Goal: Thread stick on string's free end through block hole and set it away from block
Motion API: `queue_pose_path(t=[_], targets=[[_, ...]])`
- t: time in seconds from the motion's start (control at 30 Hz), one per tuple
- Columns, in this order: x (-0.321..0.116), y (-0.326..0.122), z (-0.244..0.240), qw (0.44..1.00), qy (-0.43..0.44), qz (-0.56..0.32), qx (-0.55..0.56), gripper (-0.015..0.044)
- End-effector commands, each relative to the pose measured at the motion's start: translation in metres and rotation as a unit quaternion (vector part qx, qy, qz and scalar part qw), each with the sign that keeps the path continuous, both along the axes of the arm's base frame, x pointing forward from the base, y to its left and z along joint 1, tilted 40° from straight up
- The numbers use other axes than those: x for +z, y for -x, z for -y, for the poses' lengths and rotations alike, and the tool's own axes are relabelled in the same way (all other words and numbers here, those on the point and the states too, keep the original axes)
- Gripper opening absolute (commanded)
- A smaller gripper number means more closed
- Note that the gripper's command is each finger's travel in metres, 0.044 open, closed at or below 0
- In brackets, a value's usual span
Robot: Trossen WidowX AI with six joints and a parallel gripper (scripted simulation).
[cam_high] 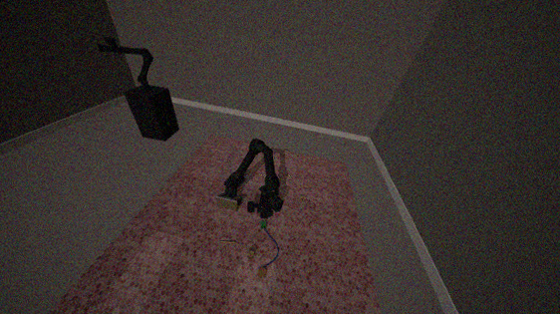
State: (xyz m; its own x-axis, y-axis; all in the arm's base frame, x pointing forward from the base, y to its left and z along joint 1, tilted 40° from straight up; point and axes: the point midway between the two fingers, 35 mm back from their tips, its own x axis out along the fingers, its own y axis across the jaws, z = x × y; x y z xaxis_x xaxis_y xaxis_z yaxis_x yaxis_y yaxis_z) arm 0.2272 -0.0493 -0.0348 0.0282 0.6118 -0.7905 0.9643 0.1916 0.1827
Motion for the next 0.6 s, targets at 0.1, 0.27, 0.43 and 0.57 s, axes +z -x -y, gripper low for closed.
queue_pose_path(t=[0.1, 0.27, 0.43, 0.57], targets=[[0.006, 0.002, -0.007, 1.0, 0.0, 0.013, 0.018, 0.0], [0.01, 0.003, -0.011, 0.999, 0.0, 0.019, 0.027, 0.0], [0.013, 0.006, -0.015, 0.999, 0.001, 0.02, 0.03, 0.0], [0.015, 0.008, -0.018, 0.999, 0.002, 0.019, 0.031, 0.0]])
